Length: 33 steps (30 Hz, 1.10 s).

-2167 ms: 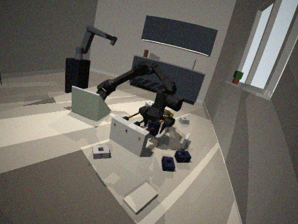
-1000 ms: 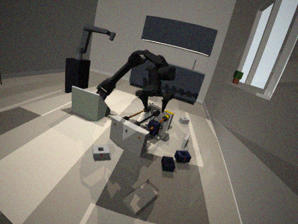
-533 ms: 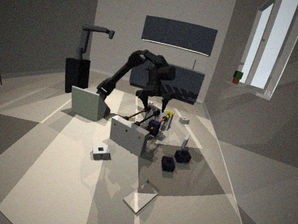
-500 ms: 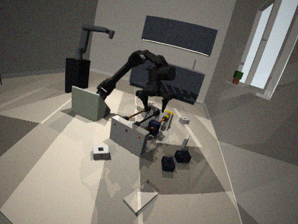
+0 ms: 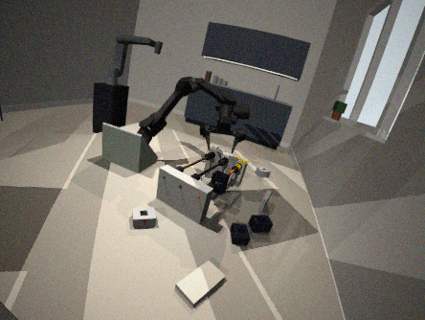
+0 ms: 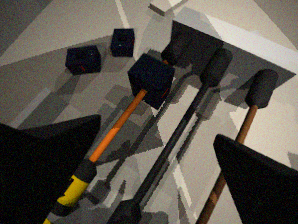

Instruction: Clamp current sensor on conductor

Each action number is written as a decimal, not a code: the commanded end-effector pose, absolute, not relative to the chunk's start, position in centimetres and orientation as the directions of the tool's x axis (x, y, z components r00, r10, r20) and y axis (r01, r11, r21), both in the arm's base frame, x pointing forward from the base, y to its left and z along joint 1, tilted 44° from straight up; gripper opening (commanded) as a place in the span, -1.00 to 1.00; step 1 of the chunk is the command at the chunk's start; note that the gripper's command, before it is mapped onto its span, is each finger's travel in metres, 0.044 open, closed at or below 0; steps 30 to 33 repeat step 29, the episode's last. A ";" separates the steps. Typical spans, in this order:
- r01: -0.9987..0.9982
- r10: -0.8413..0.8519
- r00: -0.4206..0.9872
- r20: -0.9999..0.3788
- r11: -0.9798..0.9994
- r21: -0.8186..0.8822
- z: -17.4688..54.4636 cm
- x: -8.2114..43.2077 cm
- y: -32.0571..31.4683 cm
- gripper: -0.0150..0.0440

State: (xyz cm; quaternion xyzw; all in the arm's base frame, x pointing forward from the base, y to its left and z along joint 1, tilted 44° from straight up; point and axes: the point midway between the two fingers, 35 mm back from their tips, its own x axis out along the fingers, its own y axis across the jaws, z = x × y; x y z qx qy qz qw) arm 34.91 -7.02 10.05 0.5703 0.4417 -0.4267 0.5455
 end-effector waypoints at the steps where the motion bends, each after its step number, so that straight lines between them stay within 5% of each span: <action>1: 0.941 -0.173 0.339 -0.925 0.085 0.329 13.0 33.6 -5.5 1.00; 23: 0.945 -0.143 0.325 -0.935 0.082 0.316 12.6 33.9 -5.5 1.00; 28: 0.971 0.057 0.238 -0.970 -0.033 0.236 9.8 34.8 -7.4 1.00; 29: 0.954 -0.065 0.299 -0.952 0.050 0.296 11.9 34.3 -5.6 1.00; 33: 0.954 -0.065 0.299 -0.952 0.050 0.296 11.9 34.3 -5.6 1.00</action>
